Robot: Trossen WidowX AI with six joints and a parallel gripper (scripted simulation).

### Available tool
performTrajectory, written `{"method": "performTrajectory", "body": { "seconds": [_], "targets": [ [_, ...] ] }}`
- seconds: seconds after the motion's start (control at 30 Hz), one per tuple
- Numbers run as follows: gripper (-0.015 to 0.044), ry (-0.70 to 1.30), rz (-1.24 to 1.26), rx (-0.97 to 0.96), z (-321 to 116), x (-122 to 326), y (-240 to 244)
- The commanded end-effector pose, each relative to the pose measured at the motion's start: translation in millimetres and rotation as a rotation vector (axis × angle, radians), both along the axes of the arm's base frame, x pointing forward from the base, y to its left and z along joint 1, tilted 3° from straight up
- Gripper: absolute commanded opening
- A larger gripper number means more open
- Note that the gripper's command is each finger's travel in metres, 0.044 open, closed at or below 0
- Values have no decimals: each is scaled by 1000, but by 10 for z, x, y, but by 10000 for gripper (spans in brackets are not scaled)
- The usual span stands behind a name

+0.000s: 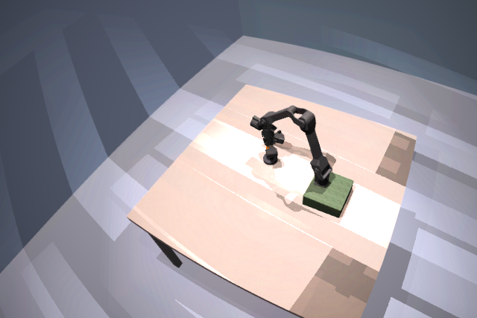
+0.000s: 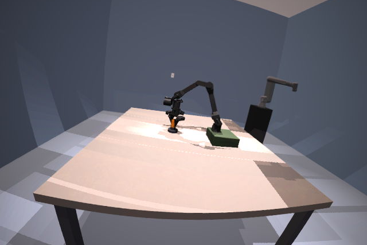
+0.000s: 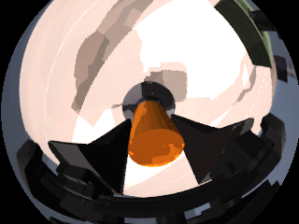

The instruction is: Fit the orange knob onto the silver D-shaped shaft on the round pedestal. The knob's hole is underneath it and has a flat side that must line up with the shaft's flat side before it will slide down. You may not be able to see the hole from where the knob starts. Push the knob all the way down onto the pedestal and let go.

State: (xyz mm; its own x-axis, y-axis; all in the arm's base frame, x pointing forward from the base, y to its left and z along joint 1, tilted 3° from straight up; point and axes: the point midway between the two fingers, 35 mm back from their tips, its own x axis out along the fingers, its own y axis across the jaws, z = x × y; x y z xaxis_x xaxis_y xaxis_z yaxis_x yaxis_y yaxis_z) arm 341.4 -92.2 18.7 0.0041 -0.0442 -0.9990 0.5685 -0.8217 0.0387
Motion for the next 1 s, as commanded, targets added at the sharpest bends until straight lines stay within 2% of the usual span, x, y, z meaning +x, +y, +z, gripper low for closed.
{"method": "performTrajectory", "body": {
  "seconds": [0.0,0.13,0.43,0.67,0.97],
  "targets": [
    [341,0,-2,0,0,0,1],
    [440,0,-2,0,0,0,1],
    [440,0,-2,0,24,4,1],
    [440,0,0,1,911,6,38],
    [440,0,0,1,937,17,35]
  ]
}}
